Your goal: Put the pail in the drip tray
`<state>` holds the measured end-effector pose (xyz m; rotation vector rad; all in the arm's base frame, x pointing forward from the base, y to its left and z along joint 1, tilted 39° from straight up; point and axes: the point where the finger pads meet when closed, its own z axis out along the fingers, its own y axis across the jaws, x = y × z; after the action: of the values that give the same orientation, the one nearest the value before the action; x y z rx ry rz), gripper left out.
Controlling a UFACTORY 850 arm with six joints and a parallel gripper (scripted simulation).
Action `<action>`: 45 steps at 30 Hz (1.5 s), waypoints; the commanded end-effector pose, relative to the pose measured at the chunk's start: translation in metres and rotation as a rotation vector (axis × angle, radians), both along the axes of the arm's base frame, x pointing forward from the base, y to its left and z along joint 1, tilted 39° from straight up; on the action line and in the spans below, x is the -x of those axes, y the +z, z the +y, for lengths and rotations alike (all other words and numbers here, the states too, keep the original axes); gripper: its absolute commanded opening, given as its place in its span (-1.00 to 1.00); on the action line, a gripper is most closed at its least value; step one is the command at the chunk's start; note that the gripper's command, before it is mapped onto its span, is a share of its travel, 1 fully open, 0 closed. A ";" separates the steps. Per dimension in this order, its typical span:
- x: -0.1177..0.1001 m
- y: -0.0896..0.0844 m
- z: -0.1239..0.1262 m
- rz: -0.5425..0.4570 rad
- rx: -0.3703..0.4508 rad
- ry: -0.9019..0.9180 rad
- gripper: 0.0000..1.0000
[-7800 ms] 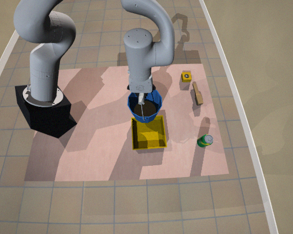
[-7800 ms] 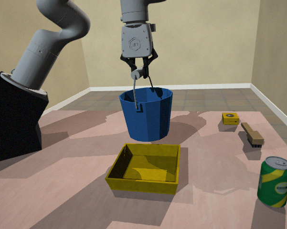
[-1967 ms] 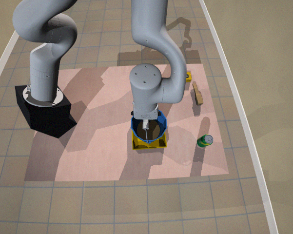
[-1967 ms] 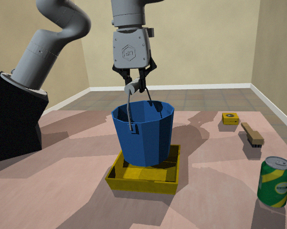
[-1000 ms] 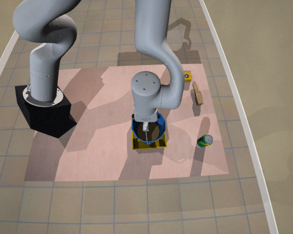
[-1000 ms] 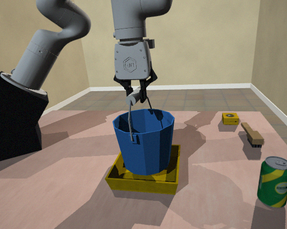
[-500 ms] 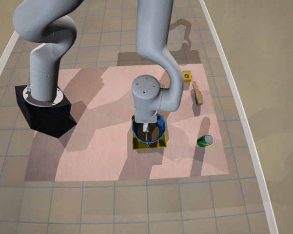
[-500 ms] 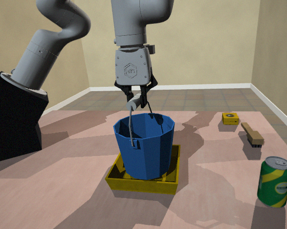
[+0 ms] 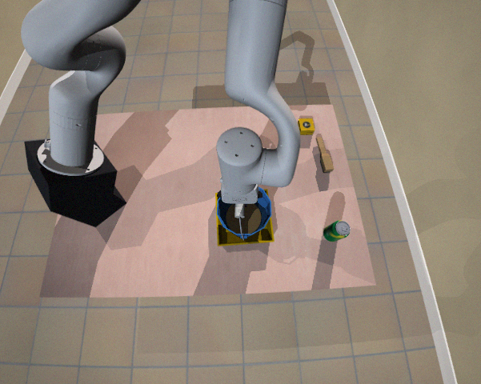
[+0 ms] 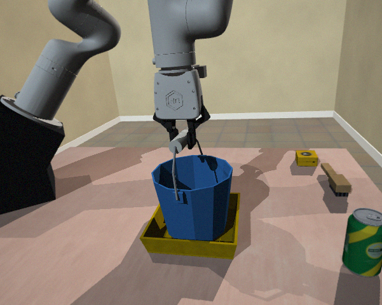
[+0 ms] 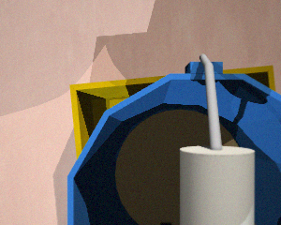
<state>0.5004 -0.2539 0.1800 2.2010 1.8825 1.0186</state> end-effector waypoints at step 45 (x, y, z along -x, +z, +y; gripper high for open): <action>-0.005 -0.007 0.003 -0.001 0.001 -0.001 1.00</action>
<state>0.5055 -0.2509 0.1723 2.2012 1.8821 1.0177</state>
